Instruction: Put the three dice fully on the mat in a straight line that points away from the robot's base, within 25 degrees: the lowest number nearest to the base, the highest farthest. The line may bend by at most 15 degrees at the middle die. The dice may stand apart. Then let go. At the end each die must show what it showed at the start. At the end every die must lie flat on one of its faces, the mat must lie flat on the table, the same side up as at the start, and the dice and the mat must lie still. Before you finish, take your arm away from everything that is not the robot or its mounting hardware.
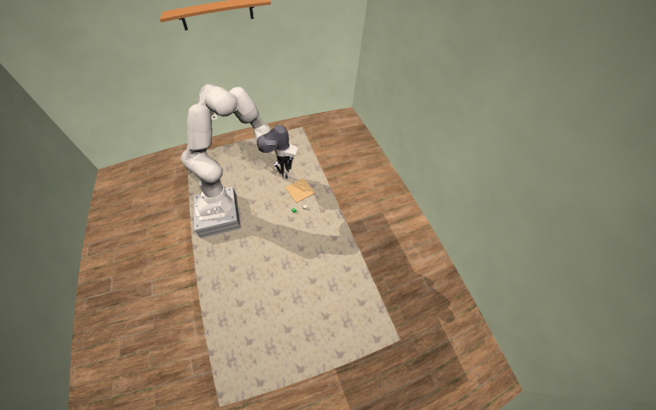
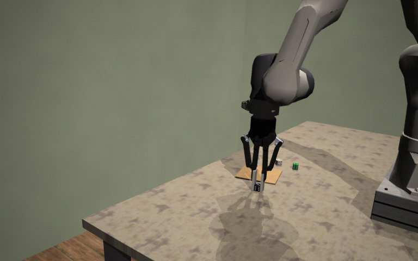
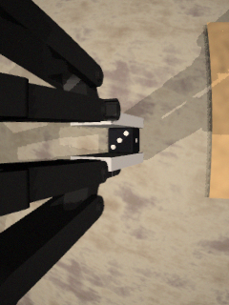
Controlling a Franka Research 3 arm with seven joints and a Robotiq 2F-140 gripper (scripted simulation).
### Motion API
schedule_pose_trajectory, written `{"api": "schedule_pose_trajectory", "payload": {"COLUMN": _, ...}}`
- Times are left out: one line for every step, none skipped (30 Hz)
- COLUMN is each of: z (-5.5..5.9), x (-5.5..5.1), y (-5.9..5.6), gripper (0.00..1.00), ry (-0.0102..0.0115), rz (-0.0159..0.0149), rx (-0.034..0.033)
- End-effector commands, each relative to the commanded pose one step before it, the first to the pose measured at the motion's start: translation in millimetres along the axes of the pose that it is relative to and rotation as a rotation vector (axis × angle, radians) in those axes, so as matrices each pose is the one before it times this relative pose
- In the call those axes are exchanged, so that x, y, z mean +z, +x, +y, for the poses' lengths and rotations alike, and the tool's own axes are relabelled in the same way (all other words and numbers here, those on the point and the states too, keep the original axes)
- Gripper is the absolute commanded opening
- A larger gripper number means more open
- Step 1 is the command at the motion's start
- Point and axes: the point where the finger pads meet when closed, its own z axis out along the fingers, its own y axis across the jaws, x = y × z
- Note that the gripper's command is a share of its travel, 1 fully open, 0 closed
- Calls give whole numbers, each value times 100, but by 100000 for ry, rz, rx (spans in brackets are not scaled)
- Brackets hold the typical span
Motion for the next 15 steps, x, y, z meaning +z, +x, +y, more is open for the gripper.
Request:
{"api": "schedule_pose_trajectory", "payload": {"z": -90, "x": 35, "y": 47, "gripper": 9, "ry": 206, "rz": 59, "rx": -269}}
{"api": "schedule_pose_trajectory", "payload": {"z": 0, "x": 0, "y": 0, "gripper": 9, "ry": 0, "rz": 0, "rx": 0}}
{"api": "schedule_pose_trajectory", "payload": {"z": 0, "x": 0, "y": 0, "gripper": 9, "ry": 0, "rz": 0, "rx": 0}}
{"api": "schedule_pose_trajectory", "payload": {"z": 0, "x": 0, "y": 0, "gripper": 9, "ry": 0, "rz": 0, "rx": 0}}
{"api": "schedule_pose_trajectory", "payload": {"z": 0, "x": 0, "y": 0, "gripper": 9, "ry": 0, "rz": 0, "rx": 0}}
{"api": "schedule_pose_trajectory", "payload": {"z": 0, "x": 0, "y": 0, "gripper": 9, "ry": 0, "rz": 0, "rx": 0}}
{"api": "schedule_pose_trajectory", "payload": {"z": 0, "x": 0, "y": 0, "gripper": 9, "ry": 0, "rz": 0, "rx": 0}}
{"api": "schedule_pose_trajectory", "payload": {"z": 0, "x": 0, "y": 0, "gripper": 9, "ry": 0, "rz": 0, "rx": 0}}
{"api": "schedule_pose_trajectory", "payload": {"z": 0, "x": 0, "y": 0, "gripper": 9, "ry": 0, "rz": 0, "rx": 0}}
{"api": "schedule_pose_trajectory", "payload": {"z": 0, "x": 0, "y": 0, "gripper": 9, "ry": 0, "rz": 0, "rx": 0}}
{"api": "schedule_pose_trajectory", "payload": {"z": 0, "x": 0, "y": 0, "gripper": 9, "ry": 0, "rz": 0, "rx": 0}}
{"api": "schedule_pose_trajectory", "payload": {"z": 0, "x": -7, "y": 0, "gripper": 9, "ry": 0, "rz": 0, "rx": 0}}
{"api": "schedule_pose_trajectory", "payload": {"z": -1, "x": -45, "y": 0, "gripper": 9, "ry": 1, "rz": 0, "rx": -1}}
{"api": "schedule_pose_trajectory", "payload": {"z": -1, "x": -111, "y": 0, "gripper": 9, "ry": 1, "rz": 1, "rx": -1}}
{"api": "schedule_pose_trajectory", "payload": {"z": 0, "x": -195, "y": 0, "gripper": 9, "ry": 0, "rz": 0, "rx": 0}}
